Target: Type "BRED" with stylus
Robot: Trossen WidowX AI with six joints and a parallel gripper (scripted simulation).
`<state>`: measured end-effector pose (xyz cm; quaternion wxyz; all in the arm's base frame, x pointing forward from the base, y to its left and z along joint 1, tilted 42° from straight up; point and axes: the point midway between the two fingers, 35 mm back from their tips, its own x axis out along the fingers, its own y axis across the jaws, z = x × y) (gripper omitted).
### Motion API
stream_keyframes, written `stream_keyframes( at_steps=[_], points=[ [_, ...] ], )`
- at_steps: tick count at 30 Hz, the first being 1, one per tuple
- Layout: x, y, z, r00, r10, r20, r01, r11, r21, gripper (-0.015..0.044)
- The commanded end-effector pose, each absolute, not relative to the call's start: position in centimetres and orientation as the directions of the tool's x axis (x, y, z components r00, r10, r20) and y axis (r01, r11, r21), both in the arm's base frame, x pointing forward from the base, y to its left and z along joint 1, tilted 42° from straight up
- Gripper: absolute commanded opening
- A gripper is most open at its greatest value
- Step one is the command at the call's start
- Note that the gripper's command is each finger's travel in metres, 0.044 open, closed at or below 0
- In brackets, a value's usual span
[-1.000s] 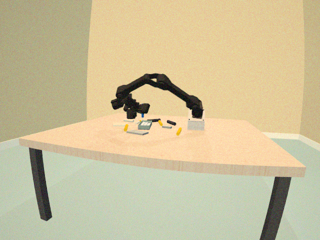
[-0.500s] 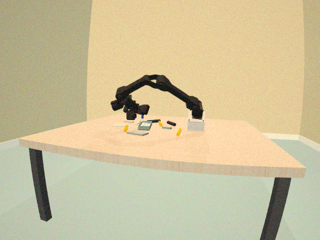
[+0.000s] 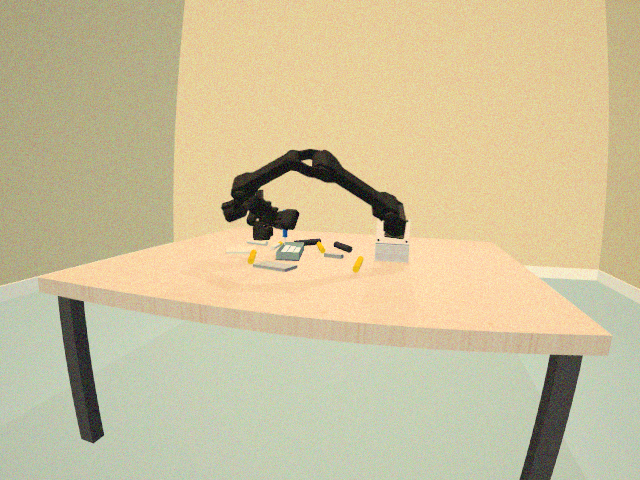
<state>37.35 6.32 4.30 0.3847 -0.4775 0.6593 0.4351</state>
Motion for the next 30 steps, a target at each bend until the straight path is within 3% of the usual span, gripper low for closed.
stream_keyframes(
  at_steps=[1, 30],
  points=[
    [37.30, 6.38, 4.28, -0.248, -0.291, -0.924, -0.964, 0.169, 0.206, 0.0081],
    [37.25, 7.08, 3.50, -0.248, -0.291, -0.924, -0.964, 0.169, 0.206, 0.0081]
  ],
)
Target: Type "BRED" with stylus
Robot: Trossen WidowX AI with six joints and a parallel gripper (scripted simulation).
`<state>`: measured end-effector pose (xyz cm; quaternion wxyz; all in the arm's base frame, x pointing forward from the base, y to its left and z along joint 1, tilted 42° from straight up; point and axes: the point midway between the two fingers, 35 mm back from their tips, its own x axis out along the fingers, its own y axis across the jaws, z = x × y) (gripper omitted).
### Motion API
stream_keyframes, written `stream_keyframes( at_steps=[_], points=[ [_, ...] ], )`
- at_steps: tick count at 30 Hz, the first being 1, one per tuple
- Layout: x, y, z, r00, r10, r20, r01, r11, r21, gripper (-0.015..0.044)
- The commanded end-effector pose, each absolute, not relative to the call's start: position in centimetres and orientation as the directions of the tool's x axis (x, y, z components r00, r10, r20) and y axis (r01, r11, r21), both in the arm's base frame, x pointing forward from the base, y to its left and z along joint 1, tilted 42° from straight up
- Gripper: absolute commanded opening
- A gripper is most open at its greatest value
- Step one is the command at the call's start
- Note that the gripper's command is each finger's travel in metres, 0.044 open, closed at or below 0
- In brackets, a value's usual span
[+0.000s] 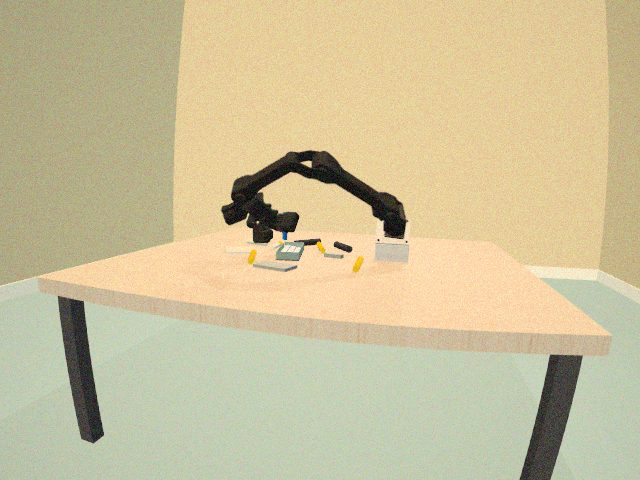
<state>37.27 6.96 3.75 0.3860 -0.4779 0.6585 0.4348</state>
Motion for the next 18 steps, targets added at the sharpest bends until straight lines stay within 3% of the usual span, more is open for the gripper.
stream_keyframes(
  at_steps=[1, 18],
  points=[
    [37.25, 7.10, 3.49, -0.248, -0.291, -0.924, -0.964, 0.169, 0.206, 0.0081],
    [37.22, 7.57, 2.97, -0.248, -0.291, -0.924, -0.964, 0.169, 0.206, 0.0081]
  ],
)
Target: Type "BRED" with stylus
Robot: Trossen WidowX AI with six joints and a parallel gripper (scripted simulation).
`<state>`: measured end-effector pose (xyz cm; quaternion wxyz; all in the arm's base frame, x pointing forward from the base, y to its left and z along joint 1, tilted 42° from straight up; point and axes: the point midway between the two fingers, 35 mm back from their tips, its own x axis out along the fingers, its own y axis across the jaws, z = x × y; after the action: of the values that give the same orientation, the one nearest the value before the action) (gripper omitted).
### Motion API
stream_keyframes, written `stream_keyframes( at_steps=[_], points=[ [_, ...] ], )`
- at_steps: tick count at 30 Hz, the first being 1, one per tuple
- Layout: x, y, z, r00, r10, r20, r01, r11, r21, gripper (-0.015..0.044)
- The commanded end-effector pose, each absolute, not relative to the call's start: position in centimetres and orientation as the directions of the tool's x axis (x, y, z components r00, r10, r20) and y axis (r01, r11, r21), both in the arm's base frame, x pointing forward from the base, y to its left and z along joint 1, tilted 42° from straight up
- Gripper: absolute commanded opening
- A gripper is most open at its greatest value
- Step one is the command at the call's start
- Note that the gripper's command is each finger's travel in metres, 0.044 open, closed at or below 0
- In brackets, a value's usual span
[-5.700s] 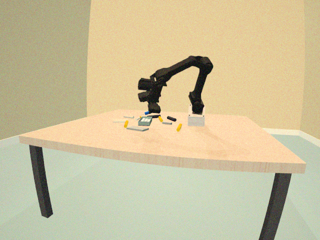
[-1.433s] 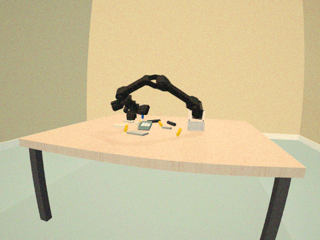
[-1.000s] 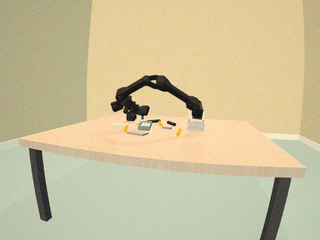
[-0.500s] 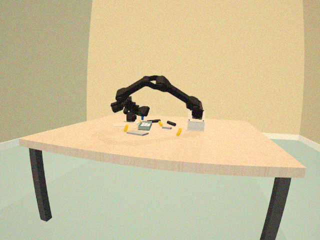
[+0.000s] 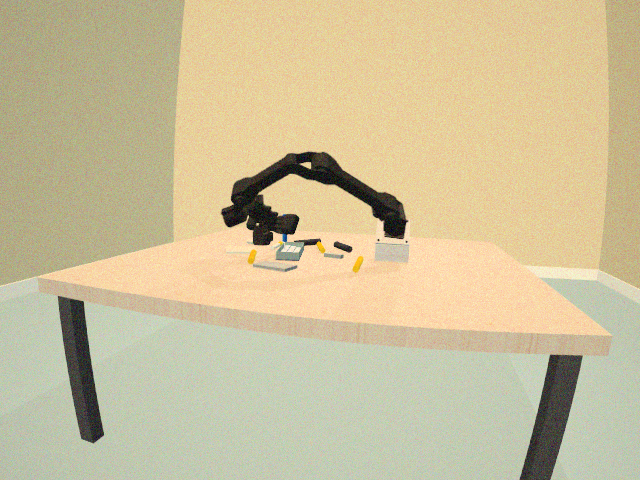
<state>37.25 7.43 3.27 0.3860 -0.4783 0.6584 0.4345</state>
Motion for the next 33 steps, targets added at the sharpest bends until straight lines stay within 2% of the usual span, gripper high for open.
stream_keyframes(
  at_steps=[1, 18, 33],
  points=[
    [37.2, 7.6, 2.9, -0.248, -0.291, -0.924, -0.964, 0.169, 0.206, 0.0081],
    [37.2, 4.8, 6.0, -0.248, -0.293, -0.923, -0.964, 0.170, 0.206, 0.0081],
    [37.2, 5.0, 5.6, -0.256, -0.290, -0.922, -0.962, 0.172, 0.214, 0.0078]
  ],
)
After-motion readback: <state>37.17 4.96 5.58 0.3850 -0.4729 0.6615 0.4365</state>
